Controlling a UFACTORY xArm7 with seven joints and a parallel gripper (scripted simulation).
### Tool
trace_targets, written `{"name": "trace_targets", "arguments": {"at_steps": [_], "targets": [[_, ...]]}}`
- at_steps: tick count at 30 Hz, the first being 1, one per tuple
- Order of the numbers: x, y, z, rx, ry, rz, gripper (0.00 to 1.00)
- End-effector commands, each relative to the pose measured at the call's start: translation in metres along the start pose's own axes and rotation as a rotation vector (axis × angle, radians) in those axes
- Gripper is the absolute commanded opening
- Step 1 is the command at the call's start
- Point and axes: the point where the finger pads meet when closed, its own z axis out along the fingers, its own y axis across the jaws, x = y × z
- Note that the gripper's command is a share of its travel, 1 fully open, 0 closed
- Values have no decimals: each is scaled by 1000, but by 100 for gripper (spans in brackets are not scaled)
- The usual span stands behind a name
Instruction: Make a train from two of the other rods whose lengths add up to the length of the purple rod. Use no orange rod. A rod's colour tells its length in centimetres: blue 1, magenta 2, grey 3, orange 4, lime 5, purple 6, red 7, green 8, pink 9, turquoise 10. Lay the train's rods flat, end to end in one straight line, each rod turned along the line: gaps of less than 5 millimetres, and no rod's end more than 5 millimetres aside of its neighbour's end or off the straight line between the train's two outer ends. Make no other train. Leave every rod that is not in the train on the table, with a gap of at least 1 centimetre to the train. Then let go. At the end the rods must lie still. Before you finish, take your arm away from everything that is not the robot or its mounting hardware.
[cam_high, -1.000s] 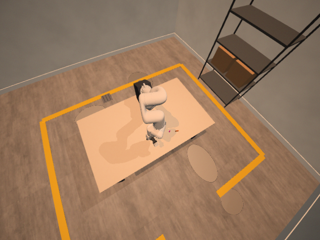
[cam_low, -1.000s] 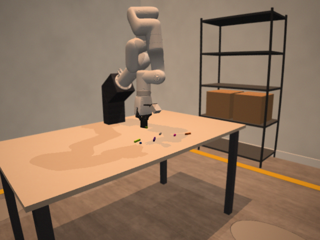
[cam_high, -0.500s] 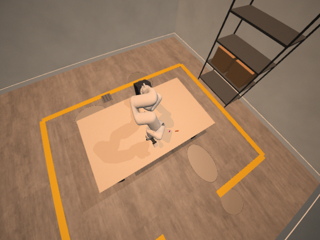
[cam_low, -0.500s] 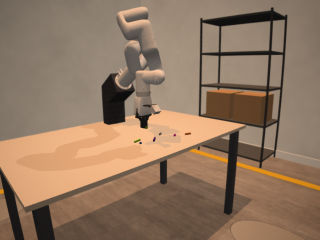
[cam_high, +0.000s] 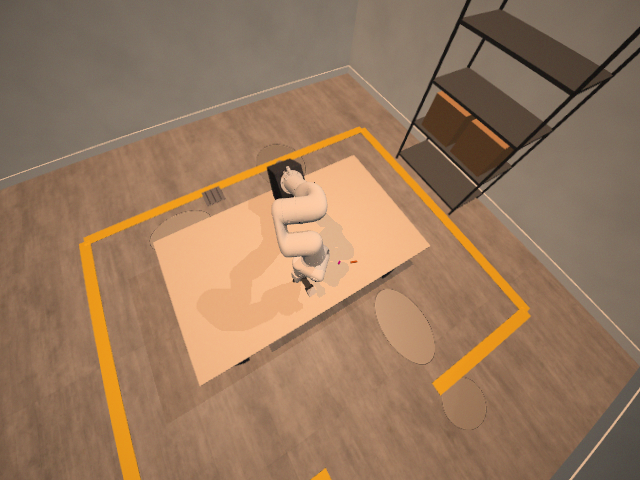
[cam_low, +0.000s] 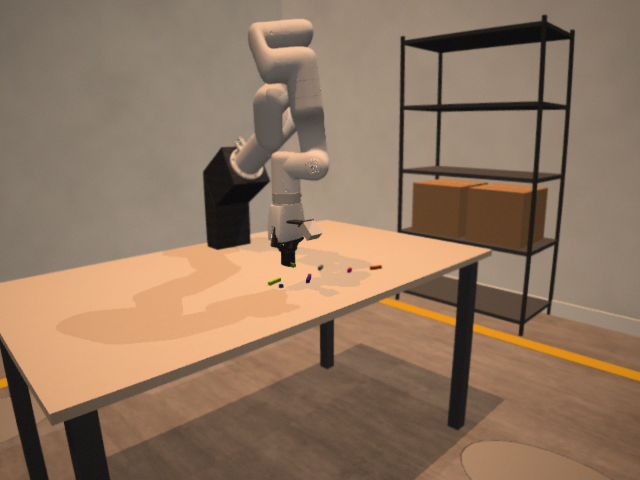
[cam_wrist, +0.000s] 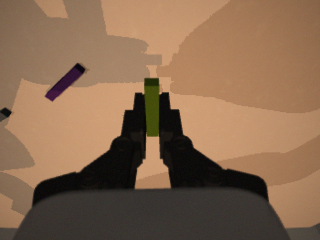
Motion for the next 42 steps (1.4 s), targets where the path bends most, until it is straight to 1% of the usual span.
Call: {"name": "trace_targets", "arguments": {"at_steps": [1,6,8,11,14,42], "targets": [[1,1,20,-12,9,1,4],[2,1,42,-12,9,1,4],[2,1,42,-12,9,1,4],[2,2,52,-12,9,1,4],[2,2,56,-12,9,1,4],[2,2,57,-12,9,1,4]]}}
